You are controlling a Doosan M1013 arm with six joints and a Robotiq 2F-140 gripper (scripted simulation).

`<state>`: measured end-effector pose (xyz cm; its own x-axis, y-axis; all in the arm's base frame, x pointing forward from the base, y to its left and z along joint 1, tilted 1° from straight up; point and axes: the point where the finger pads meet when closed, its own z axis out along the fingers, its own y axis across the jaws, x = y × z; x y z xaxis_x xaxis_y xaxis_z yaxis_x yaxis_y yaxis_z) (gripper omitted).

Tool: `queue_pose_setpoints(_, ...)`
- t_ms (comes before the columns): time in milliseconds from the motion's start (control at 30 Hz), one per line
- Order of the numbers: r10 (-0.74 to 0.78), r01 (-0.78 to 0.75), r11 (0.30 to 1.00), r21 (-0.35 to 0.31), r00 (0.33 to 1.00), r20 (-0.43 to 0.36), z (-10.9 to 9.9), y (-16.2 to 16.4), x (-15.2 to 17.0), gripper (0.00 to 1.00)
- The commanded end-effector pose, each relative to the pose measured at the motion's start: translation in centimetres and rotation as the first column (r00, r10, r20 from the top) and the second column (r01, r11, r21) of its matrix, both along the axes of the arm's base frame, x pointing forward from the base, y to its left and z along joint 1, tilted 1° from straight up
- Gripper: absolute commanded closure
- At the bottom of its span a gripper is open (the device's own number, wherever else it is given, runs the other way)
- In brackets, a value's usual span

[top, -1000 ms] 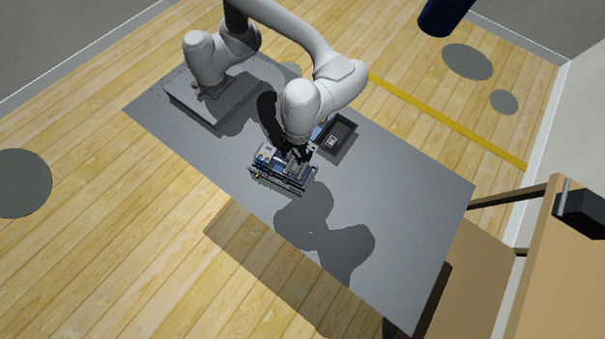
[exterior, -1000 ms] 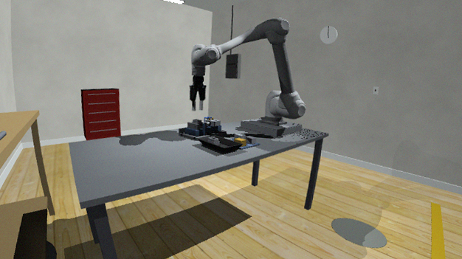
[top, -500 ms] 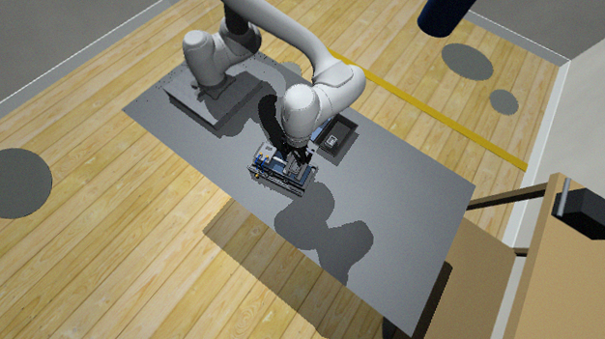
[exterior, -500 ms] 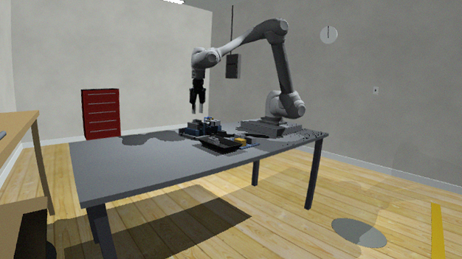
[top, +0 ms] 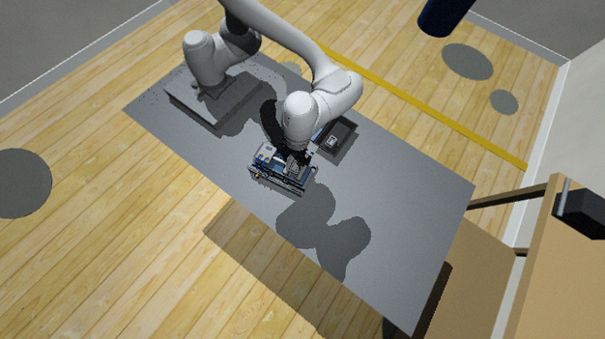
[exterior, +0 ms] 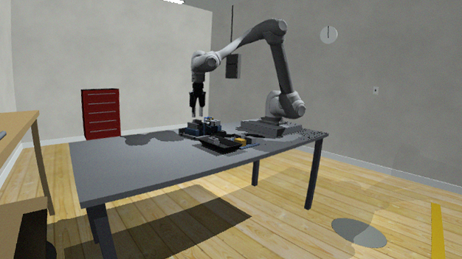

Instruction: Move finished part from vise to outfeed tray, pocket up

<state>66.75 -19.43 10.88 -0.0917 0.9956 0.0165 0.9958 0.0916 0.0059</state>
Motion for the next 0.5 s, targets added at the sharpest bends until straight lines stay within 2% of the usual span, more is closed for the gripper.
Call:
queue_pose_setpoints(0,0.000,0.000,1.000,0.000,1.000,0.000,-0.34,0.01,0.00,0.60)
queue_pose_setpoints(467,0.000,0.000,1.000,0.000,1.000,0.000,-1.31,0.02,0.01,0.60)
